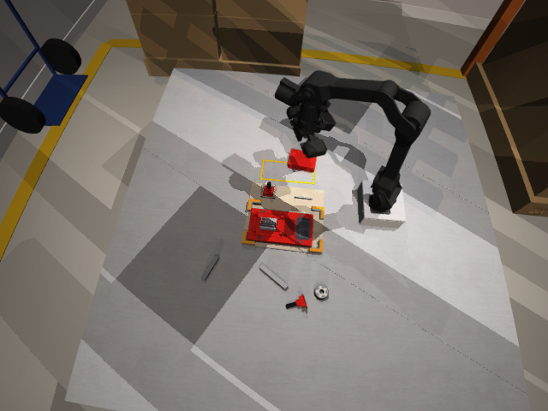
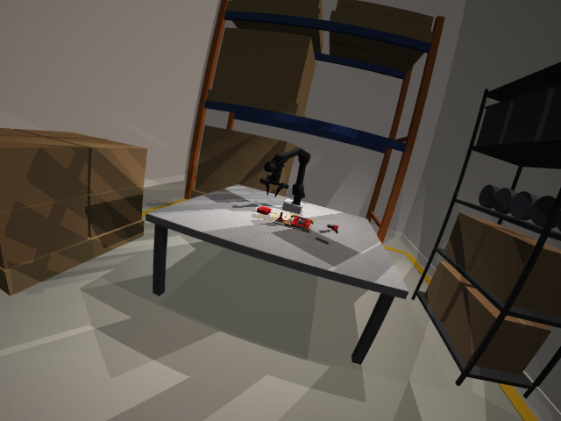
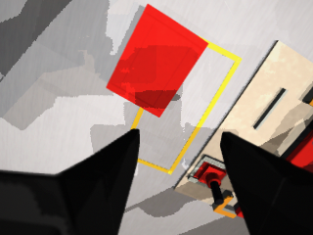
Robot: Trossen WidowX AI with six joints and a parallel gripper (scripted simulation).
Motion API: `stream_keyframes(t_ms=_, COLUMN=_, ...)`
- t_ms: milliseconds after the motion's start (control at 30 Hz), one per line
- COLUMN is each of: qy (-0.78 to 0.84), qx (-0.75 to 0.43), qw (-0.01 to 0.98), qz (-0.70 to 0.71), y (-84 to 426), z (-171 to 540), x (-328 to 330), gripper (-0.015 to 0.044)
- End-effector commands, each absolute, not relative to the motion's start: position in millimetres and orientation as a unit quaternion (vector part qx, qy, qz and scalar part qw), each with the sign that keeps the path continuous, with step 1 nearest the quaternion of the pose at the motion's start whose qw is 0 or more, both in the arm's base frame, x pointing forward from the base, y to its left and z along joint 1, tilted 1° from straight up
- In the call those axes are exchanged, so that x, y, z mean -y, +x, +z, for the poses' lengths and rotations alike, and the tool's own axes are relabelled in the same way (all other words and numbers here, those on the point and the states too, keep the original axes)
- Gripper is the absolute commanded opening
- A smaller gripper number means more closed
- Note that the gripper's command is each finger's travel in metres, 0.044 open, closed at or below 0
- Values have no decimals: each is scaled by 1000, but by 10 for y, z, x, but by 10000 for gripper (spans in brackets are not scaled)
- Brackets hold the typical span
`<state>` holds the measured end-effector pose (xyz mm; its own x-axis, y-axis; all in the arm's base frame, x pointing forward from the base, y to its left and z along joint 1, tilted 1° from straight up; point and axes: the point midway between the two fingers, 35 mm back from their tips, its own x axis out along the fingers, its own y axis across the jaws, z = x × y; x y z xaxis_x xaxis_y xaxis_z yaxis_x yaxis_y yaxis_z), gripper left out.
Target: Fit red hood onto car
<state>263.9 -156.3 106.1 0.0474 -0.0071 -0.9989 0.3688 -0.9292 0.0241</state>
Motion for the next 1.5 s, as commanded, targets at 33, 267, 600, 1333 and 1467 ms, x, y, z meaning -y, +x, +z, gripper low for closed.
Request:
stream_keyframes(t_ms=33, qy=660, qx=-277, qw=285, qz=-637, y=2613, z=946, x=1606, gripper=368)
stream_keyframes(t_ms=267, qy=562, qx=-436, qw=449, qz=-541, y=2596, z=866, x=1672, gripper=440)
stream_keyframes(t_ms=600, qy=362, qx=-602, qw=621, qz=-348, y=2558, z=753, x=1764, gripper=440)
stream_keyframes(t_ms=1333, qy=50, qx=-695, qw=716, qz=-46, y=2493, z=613, x=1854, gripper=440)
stream_keyframes(t_ms=1467, qy=50, qx=-695, qw=716, qz=-46, y=2493, z=613, x=1854, gripper=440)
